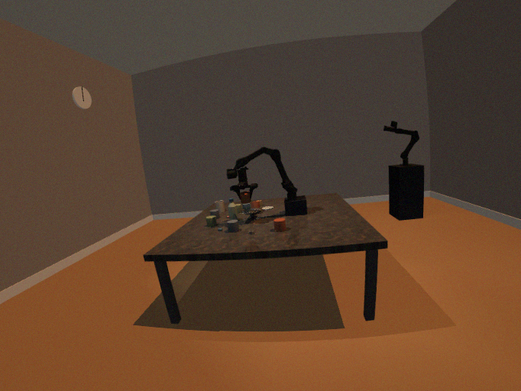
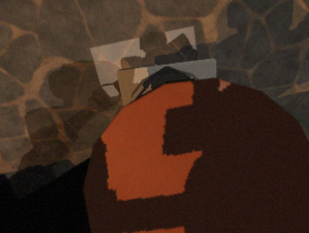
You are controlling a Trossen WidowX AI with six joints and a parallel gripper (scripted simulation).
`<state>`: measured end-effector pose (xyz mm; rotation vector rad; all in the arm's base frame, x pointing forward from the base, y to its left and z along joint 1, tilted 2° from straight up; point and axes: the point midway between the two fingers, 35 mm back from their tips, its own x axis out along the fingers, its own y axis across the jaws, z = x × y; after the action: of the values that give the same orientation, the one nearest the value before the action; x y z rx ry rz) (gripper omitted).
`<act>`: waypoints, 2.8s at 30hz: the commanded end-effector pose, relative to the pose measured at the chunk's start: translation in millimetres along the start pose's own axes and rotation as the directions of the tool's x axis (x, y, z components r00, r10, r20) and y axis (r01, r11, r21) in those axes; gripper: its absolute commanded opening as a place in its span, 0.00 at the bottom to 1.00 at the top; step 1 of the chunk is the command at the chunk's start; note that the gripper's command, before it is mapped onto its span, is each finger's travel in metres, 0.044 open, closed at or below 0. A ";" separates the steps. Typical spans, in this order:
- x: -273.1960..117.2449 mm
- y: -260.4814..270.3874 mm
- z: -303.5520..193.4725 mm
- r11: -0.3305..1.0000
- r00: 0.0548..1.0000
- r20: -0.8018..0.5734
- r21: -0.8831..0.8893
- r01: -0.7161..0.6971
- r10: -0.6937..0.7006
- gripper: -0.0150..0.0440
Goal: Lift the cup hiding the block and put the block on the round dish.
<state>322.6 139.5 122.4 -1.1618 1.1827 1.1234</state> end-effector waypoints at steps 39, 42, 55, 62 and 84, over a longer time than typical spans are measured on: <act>0.6 -0.2 0.1 1.000 1.000 0.000 0.000 0.000 0.000 0.25; 0.6 -0.2 0.1 1.000 1.000 0.000 0.000 0.000 0.000 0.25; 30.3 27.6 37.0 1.000 1.000 0.005 -0.001 -0.001 0.001 0.25; 61.3 65.8 69.9 1.000 1.000 0.011 -0.003 -0.002 0.002 0.25; 131.7 113.5 94.8 1.000 1.000 0.016 -0.005 -0.005 0.005 0.25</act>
<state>224.6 246.4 -5.7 -1.1538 1.1696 1.1448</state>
